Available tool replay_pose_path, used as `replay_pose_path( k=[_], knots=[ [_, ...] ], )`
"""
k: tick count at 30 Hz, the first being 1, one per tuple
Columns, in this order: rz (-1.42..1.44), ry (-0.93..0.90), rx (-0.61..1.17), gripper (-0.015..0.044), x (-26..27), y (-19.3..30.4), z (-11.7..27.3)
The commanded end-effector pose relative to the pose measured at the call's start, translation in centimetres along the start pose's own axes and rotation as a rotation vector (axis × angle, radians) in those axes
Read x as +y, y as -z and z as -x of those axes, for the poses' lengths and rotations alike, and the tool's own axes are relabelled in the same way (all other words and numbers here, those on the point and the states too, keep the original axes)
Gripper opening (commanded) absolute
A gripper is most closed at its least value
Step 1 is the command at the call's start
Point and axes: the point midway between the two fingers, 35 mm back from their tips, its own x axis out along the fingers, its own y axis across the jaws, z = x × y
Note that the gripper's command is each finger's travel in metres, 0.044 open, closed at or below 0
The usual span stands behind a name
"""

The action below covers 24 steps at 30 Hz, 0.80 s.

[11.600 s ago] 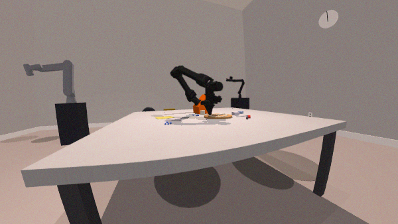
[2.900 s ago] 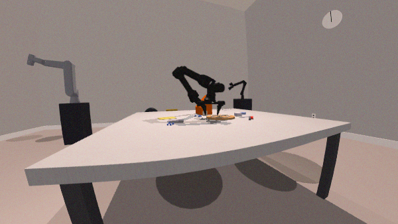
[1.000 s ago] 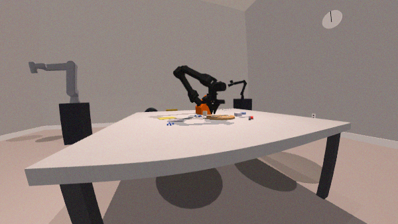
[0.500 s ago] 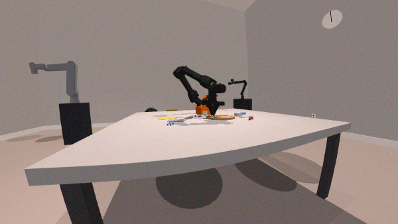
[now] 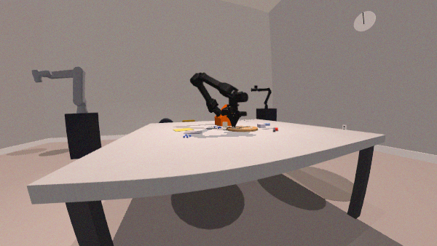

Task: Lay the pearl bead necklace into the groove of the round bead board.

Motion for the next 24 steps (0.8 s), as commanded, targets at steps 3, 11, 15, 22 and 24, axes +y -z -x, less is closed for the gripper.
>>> replay_pose_path(
  k=[3, 11, 15, 22, 24],
  knots=[
    [-0.001, 0.000, 0.000, 0.0000, 0.01, -0.01, 0.01],
    [-0.001, 0.000, 0.000, 0.0000, 0.01, -0.01, 0.01],
    [0.001, 0.001, -0.001, 0.0000, -0.04, -0.01, 0.20],
    [0.005, 0.004, -0.004, 0.0000, -0.57, -0.16, 0.60],
    [0.005, 0.004, -0.004, 0.0000, -0.94, -0.29, 0.60]
  ],
)
